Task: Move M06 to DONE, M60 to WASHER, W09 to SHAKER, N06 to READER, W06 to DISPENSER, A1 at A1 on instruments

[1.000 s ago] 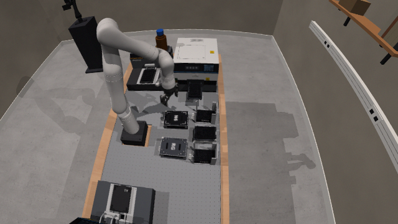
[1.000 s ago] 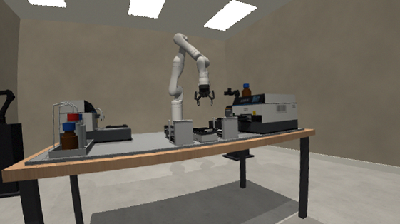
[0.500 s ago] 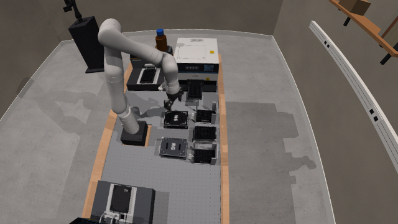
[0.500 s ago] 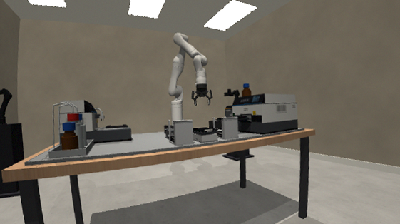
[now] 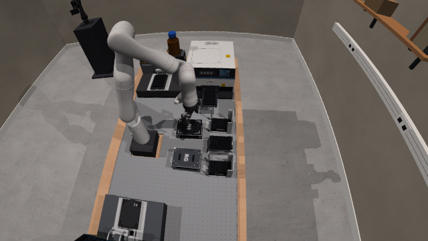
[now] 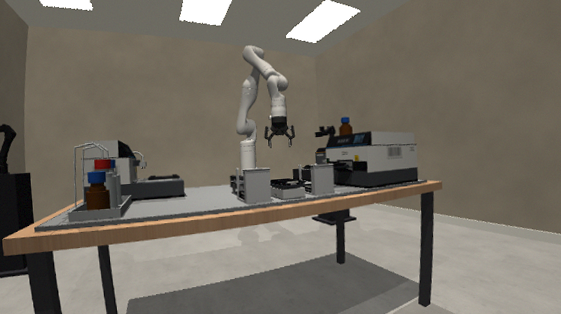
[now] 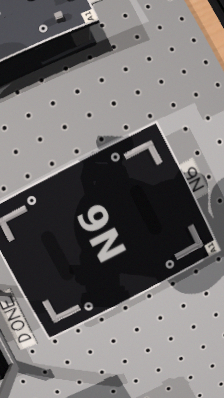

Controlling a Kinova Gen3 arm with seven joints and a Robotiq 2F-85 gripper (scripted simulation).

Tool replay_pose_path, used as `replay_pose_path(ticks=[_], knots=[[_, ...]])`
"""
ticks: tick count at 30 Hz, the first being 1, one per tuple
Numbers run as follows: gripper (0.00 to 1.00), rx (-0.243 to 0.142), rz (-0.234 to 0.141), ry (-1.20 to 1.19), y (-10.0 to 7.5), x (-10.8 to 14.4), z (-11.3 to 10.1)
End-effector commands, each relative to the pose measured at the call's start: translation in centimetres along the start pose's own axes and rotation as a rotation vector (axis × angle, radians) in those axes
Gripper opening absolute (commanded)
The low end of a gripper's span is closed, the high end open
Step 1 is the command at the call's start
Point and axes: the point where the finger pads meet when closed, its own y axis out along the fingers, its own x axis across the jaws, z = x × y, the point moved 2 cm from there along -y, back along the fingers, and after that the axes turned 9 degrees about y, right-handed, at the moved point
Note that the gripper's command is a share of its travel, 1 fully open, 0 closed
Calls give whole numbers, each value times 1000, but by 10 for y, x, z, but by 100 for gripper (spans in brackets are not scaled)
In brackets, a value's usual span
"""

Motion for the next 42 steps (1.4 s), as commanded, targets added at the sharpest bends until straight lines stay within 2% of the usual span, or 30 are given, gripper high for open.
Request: replay_pose_path(ticks=[1,6,9,21,26,29,38,42], knots=[[100,1,-2,-1,0,-4,-15],[100,1,-2,-1,0,-5,-21],[100,1,-2,-111,0,-8,-30],[100,1,-2,-111,0,-19,-69],[100,1,-2,-111,0,-22,-78],[100,1,-2,-220,0,-25,-88],[100,1,-2,-220,0,-33,-117],[100,1,-2,-220,0,-35,-123]])
